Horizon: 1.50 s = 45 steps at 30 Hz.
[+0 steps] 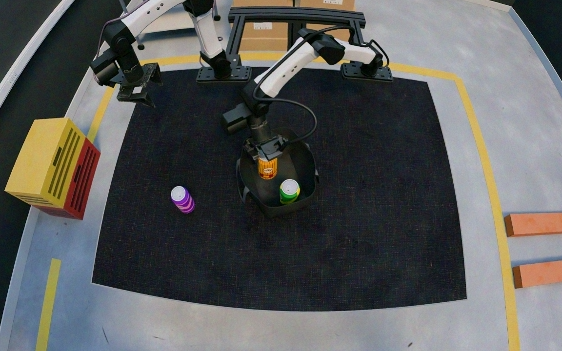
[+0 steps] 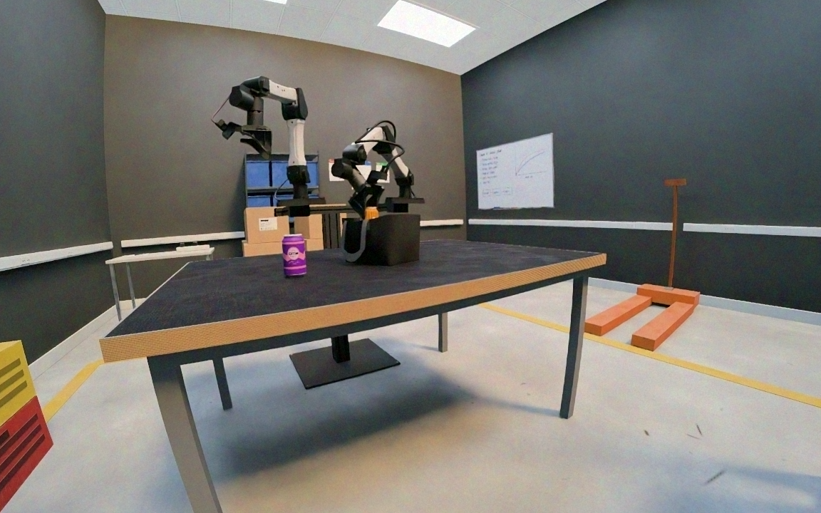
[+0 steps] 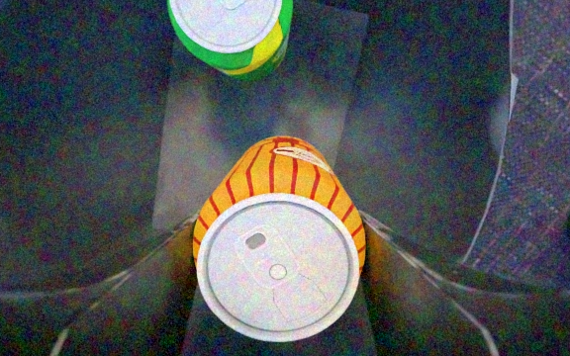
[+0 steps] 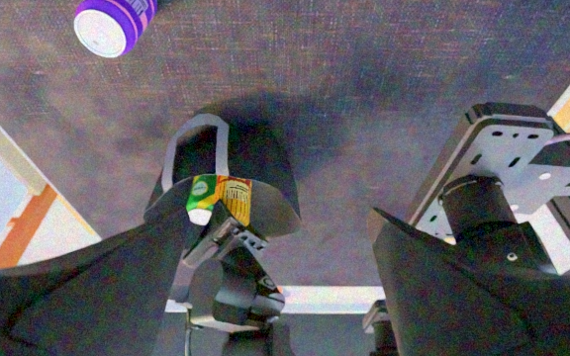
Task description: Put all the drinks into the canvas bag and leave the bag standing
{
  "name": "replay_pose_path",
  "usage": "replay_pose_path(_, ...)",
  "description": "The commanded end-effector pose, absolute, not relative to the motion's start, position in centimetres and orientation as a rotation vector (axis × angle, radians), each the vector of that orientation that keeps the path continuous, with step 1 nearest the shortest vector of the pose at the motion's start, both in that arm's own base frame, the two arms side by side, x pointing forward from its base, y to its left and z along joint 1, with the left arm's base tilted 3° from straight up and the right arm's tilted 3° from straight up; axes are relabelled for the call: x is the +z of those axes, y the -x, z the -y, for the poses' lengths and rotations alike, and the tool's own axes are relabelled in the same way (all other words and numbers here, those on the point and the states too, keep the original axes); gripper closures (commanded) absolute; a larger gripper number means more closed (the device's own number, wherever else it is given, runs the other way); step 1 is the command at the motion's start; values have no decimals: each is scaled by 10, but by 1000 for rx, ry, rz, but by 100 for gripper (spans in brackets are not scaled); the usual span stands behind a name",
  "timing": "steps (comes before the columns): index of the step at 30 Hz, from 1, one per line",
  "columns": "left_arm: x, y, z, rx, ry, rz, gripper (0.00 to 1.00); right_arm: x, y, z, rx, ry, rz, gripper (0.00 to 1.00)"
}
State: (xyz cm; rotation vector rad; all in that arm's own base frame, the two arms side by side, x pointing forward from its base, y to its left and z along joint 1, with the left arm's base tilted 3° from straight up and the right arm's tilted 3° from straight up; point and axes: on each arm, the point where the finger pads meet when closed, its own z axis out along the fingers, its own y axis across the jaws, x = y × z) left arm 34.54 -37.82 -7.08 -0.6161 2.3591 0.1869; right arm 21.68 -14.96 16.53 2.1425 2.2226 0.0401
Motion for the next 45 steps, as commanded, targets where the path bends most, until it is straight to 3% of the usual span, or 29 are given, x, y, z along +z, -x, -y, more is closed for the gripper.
replay_pose_path(1,-86,-355,373,207,611,-2333,26,178,-223,156,29,-2101,-2162,0)
replay_pose_path(5,-47,-358,389,102,629,-2307,26,178,-223,156,29,-2101,-2162,0)
replay_pose_path(8,-87,-354,376,192,608,-2331,26,178,-223,156,29,-2101,-2162,0)
replay_pose_path(15,-67,-358,388,125,622,-2314,26,178,-223,156,29,-2101,-2162,0)
replay_pose_path(17,-109,-352,371,219,599,-2339,26,178,-223,156,29,-2101,-2162,0)
replay_pose_path(22,-72,-361,389,111,627,-2309,26,178,-223,156,29,-2101,-2162,0)
replay_pose_path(25,-122,-350,366,235,593,-2343,26,178,-223,156,29,-2101,-2162,0)
replay_pose_path(30,-77,-364,394,95,636,-2304,26,178,-223,156,29,-2101,-2162,0)
replay_pose_path(32,-77,-364,394,95,636,-2304,26,178,-223,156,29,-2101,-2162,0)
replay_pose_path(34,-122,-358,378,188,608,-2332,26,178,-223,156,29,-2101,-2162,0)
replay_pose_path(39,-99,-363,387,124,629,-2313,26,178,-223,156,29,-2101,-2162,0)
replay_pose_path(41,-137,-351,376,204,591,-2341,26,178,-223,156,29,-2101,-2162,0)
replay_pose_path(45,-108,-362,387,130,622,-2317,26,178,-223,156,29,-2101,-2162,0)
